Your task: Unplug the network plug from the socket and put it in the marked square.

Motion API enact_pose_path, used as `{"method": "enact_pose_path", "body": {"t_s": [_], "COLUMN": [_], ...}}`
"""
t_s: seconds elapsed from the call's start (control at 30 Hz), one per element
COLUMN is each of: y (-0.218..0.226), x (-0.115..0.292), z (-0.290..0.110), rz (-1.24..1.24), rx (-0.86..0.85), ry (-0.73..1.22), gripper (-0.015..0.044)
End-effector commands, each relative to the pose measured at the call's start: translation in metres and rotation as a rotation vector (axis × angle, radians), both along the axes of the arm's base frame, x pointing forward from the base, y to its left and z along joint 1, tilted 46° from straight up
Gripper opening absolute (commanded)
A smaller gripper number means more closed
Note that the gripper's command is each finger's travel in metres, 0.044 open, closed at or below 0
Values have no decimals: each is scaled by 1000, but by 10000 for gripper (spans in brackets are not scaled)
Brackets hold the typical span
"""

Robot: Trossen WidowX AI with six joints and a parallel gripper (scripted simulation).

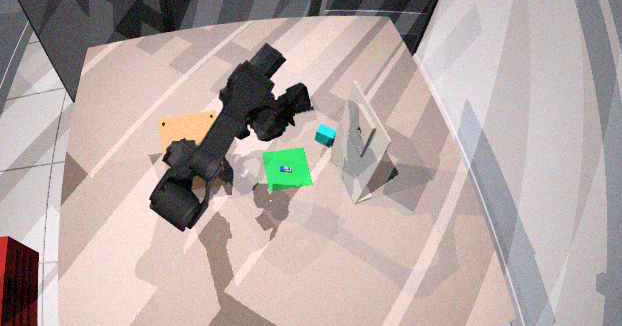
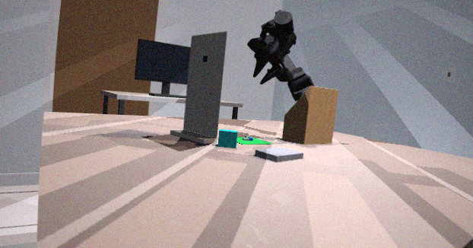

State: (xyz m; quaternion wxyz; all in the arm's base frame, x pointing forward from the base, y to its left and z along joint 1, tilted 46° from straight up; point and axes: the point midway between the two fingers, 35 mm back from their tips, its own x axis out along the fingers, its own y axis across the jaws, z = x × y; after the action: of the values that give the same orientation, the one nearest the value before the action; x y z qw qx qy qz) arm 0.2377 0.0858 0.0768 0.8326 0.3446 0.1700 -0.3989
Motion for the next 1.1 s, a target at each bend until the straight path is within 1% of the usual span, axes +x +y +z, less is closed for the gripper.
{"method": "enact_pose_path", "body": {"t_s": [0.0, 0.23, 0.6, 1.07], "y": [9, 19, 19, 19], "x": [-1, -5, -5, -5], "z": [11, 26, 26, 26], "rz": [1, 2, 2, 2], "rx": [3, -1, -1, -1], "ry": [-13, -20, -20, -20], "gripper": [156, 156, 440, 440]}}
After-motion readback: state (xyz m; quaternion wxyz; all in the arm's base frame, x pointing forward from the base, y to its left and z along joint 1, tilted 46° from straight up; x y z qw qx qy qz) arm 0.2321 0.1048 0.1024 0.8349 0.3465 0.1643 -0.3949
